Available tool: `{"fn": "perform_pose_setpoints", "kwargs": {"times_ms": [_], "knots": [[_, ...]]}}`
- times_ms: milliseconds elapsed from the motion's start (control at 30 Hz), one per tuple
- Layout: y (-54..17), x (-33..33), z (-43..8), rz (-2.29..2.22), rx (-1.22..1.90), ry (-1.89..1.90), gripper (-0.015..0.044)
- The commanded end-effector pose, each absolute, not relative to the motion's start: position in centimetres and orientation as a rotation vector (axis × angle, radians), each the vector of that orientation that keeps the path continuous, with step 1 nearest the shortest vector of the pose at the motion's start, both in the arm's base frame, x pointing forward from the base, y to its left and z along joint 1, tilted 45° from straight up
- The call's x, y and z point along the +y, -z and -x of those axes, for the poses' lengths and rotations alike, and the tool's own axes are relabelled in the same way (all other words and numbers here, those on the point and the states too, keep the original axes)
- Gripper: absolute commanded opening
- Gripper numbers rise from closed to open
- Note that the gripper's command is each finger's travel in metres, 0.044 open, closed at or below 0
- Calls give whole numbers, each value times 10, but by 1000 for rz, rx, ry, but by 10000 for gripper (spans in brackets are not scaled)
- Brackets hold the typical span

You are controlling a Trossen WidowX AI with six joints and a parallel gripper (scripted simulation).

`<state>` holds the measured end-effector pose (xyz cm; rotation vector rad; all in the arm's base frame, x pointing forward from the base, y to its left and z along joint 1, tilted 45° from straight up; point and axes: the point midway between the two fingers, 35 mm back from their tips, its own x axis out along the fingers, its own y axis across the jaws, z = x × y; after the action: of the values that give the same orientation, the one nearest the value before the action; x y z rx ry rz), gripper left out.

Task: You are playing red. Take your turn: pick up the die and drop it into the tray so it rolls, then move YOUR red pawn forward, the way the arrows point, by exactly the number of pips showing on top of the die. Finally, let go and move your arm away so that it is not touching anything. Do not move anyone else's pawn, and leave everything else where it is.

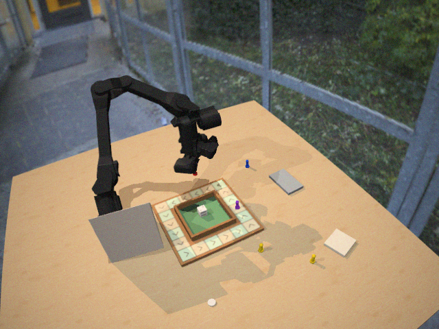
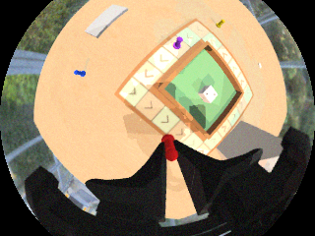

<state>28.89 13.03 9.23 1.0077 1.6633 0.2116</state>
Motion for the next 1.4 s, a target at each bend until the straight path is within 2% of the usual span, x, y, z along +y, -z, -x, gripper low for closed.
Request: {"fn": "perform_pose_setpoints", "kwargs": {"times_ms": [0, 433, 1367], "knots": [[-83, 136, -276, -1013, 1668, -210, 0], [-57, 147, -239, -1016, 1671, -212, 0], [-22, 183, -238, -1018, 1672, -214, 0]]}}
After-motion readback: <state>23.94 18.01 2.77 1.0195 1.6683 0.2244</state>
